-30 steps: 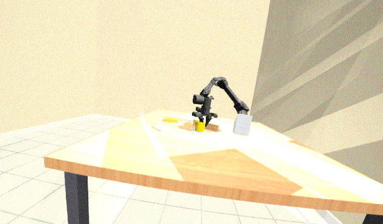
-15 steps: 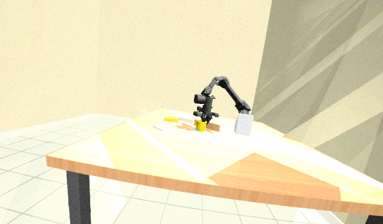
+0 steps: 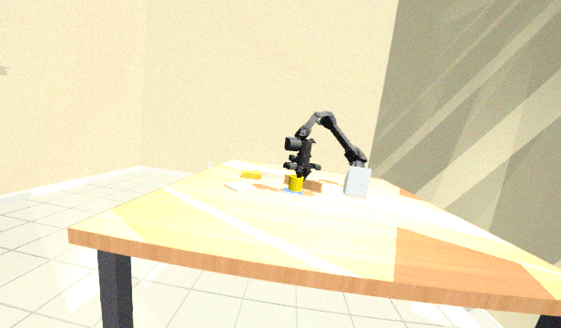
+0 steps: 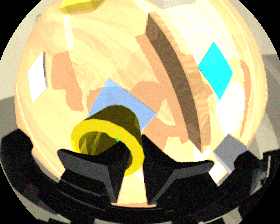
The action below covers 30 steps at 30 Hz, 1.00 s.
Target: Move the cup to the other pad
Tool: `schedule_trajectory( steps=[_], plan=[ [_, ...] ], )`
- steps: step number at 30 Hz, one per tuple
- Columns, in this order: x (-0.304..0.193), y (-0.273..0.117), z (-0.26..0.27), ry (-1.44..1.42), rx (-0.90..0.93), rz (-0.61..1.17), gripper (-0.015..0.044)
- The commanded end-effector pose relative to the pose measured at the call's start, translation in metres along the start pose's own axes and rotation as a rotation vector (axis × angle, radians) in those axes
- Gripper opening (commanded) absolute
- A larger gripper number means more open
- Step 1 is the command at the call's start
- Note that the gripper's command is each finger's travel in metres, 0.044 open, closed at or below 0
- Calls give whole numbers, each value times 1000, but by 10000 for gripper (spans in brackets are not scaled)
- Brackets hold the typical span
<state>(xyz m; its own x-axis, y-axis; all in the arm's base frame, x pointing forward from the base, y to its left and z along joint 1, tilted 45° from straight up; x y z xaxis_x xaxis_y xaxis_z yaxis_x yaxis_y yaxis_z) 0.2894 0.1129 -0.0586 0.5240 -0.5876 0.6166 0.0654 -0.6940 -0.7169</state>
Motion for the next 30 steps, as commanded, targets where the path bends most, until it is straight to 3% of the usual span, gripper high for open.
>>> schedule_trajectory(
  steps=[1, 13, 30],
  plan=[
    [0, -17, 3, 8, 13, 5, 0],
    [-2, -70, 0, 3, 11, 2, 0],
    [-3, -67, 0, -6, 11, -4, 0]
  ],
)
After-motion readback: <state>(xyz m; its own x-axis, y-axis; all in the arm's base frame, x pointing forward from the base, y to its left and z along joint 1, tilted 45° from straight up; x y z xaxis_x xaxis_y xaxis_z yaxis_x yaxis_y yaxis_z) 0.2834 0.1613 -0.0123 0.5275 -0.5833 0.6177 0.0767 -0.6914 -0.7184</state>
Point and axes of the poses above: the point midway between the two fingers, 35 mm back from their tips, its own y axis out along the fingers, its own z axis across the jaws, x = y × z, the point moved 6 cm from there along -y, back along the fingers, and after that the axes turned 6 degrees about y, right-handed, at the moved point
